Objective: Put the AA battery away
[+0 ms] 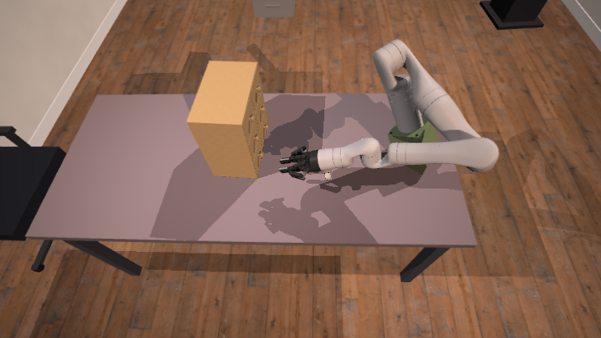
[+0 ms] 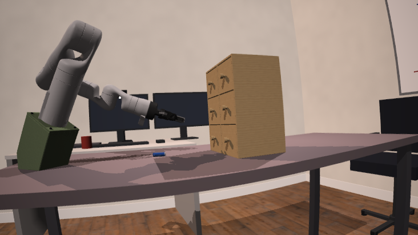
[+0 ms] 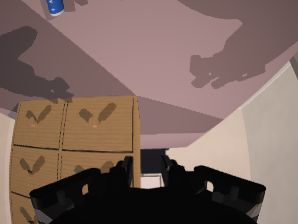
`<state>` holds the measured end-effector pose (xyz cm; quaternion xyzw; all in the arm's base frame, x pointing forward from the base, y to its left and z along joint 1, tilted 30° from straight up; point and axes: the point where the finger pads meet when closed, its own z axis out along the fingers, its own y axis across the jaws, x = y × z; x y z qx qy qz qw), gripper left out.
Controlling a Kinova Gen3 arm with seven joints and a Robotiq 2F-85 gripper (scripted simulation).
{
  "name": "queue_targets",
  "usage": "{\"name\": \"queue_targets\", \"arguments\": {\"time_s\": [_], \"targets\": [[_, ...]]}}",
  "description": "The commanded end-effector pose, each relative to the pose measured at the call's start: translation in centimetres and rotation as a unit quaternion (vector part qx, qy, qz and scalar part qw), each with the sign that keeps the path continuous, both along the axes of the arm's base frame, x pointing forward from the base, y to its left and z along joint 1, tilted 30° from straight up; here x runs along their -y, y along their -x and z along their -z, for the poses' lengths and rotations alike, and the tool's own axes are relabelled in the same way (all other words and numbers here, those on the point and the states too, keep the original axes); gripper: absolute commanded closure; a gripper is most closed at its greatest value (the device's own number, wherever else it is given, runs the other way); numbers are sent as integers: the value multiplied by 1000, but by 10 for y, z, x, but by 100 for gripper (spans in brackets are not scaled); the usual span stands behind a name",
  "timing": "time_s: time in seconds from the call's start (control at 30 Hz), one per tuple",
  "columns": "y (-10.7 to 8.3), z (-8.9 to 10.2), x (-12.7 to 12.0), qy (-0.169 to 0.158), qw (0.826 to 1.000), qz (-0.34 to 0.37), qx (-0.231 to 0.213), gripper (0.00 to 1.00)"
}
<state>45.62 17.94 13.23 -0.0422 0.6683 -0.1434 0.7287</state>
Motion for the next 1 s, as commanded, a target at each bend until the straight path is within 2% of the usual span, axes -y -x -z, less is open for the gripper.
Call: {"name": "queue_targets", "arguments": {"time_s": [0.0, 0.97], "targets": [[0, -1, 0, -1, 1000, 0, 0, 67], [-3, -2, 14, -1, 1000, 0, 0, 67]]}}
